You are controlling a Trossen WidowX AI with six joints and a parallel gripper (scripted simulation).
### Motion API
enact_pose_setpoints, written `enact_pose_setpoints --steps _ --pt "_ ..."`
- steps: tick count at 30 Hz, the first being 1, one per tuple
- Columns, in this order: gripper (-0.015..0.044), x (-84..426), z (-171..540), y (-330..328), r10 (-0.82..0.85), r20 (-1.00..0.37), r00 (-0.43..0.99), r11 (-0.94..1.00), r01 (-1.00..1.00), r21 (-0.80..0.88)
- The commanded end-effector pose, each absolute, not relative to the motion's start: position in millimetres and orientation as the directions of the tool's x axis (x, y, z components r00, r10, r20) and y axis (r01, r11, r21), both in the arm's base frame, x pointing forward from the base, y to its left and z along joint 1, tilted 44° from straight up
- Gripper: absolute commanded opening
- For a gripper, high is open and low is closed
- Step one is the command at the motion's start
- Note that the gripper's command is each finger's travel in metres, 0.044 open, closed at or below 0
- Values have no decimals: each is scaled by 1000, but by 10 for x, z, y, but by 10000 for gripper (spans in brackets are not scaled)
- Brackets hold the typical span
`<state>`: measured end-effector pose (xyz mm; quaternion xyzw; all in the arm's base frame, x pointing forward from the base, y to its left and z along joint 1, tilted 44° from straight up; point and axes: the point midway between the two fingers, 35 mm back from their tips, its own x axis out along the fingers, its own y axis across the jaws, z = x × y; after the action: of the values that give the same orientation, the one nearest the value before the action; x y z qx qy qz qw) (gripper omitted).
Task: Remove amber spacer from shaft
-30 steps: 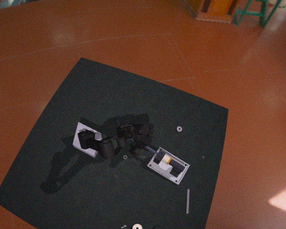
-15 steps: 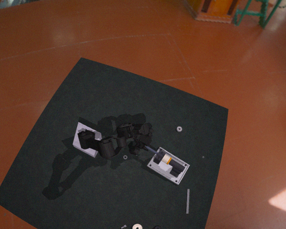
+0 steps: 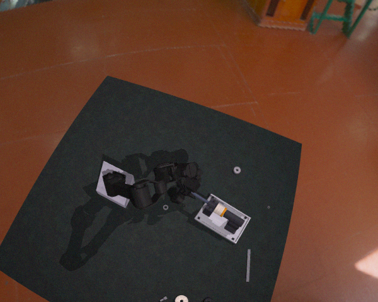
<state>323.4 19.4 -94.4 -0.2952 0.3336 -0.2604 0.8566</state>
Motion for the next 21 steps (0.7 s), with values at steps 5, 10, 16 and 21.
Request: enact_pose_setpoints --steps 5,10,16,21 --pt "0 3220 -942 199 -644 -416 642 691 253 -677" --pt "0 3215 -943 200 -644 -416 642 691 253 -677" --pt "0 3208 -944 202 -644 -416 642 691 253 -677" --pt "0 3202 -945 203 -644 -416 642 691 253 -677"
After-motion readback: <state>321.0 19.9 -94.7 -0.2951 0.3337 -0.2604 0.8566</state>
